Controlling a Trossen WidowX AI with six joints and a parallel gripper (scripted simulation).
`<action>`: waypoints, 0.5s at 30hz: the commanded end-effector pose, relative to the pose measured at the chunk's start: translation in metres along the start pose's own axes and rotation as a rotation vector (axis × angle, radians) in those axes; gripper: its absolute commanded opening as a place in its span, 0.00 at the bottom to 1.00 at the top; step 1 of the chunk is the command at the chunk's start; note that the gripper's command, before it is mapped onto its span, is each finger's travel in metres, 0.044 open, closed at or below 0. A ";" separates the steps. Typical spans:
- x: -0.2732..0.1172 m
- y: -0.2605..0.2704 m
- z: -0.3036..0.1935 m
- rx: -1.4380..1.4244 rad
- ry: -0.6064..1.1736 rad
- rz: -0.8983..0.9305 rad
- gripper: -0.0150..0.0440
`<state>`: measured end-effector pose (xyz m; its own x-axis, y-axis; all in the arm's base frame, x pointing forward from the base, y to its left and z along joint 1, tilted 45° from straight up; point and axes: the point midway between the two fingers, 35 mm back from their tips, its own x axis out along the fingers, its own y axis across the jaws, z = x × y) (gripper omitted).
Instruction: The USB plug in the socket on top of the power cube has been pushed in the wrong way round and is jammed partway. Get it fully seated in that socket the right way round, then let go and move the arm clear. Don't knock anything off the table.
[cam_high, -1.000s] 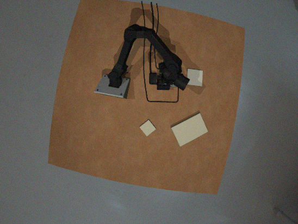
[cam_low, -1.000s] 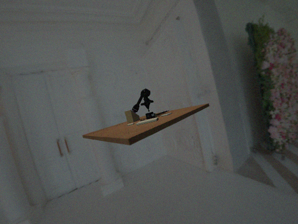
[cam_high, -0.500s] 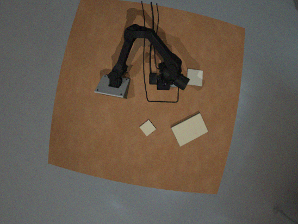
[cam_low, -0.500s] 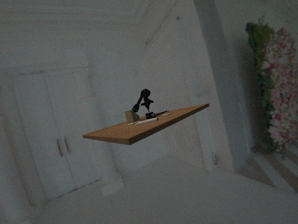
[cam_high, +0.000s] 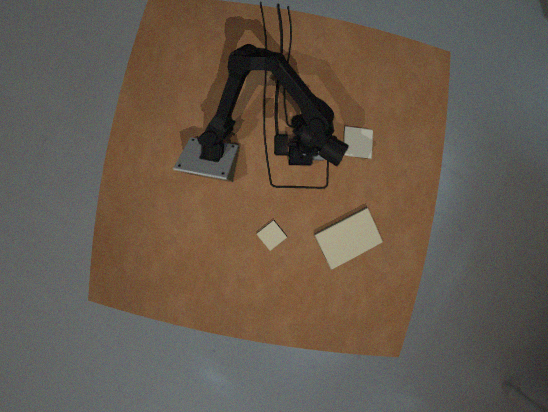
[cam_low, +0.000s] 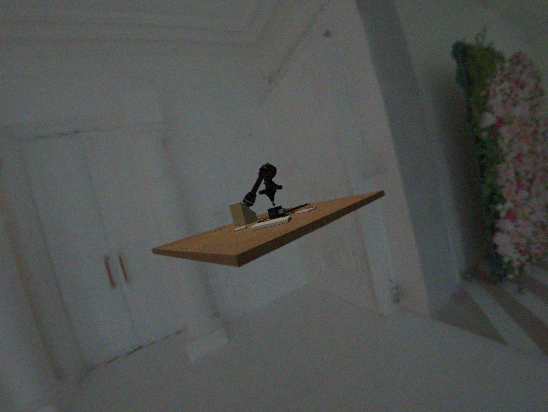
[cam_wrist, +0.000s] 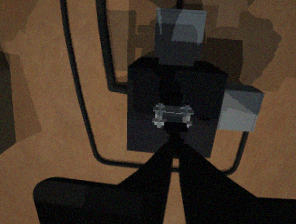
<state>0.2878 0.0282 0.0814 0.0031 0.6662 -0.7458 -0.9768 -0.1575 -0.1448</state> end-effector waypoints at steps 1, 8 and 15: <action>0.001 0.001 -0.001 0.008 0.002 0.003 0.25; 0.002 0.001 0.000 0.008 0.002 0.003 0.25; 0.003 0.001 0.000 0.008 0.002 0.003 0.25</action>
<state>0.2877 0.0294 0.0801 0.0028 0.6656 -0.7463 -0.9768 -0.1579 -0.1444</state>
